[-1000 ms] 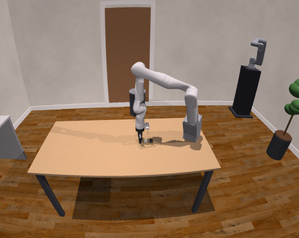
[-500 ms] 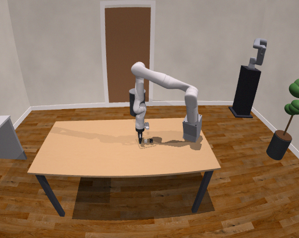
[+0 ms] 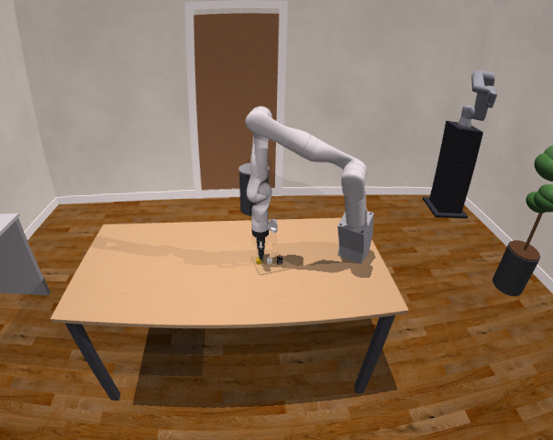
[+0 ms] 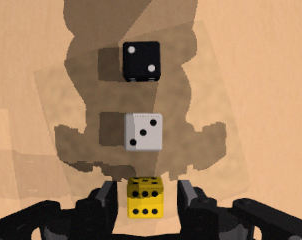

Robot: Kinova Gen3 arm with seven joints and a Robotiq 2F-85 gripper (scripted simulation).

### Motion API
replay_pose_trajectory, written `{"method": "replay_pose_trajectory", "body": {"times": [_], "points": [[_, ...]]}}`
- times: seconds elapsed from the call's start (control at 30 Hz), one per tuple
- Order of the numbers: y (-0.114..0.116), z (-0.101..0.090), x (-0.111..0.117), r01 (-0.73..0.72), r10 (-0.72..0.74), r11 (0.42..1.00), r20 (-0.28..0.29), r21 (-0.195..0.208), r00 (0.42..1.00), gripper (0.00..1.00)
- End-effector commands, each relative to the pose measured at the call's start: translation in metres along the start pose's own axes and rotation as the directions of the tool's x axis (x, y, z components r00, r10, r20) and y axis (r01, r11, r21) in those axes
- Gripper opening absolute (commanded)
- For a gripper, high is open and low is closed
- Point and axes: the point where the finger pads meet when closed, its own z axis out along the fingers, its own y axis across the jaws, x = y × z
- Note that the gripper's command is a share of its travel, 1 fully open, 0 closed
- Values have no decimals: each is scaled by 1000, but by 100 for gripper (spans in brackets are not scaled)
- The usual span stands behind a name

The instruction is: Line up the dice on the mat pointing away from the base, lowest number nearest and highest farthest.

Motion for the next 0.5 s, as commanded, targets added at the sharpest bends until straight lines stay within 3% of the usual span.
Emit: {"method": "replay_pose_trajectory", "body": {"times": [0.0, 0.2, 0.47], "points": [[-2, -24, -9, 10, -10, 1000, 23, 13, 1000, 41], [-1, -49, -9, 10, -10, 1000, 23, 13, 1000, 41], [-1, -56, -9, 10, -10, 1000, 23, 13, 1000, 41]]}}
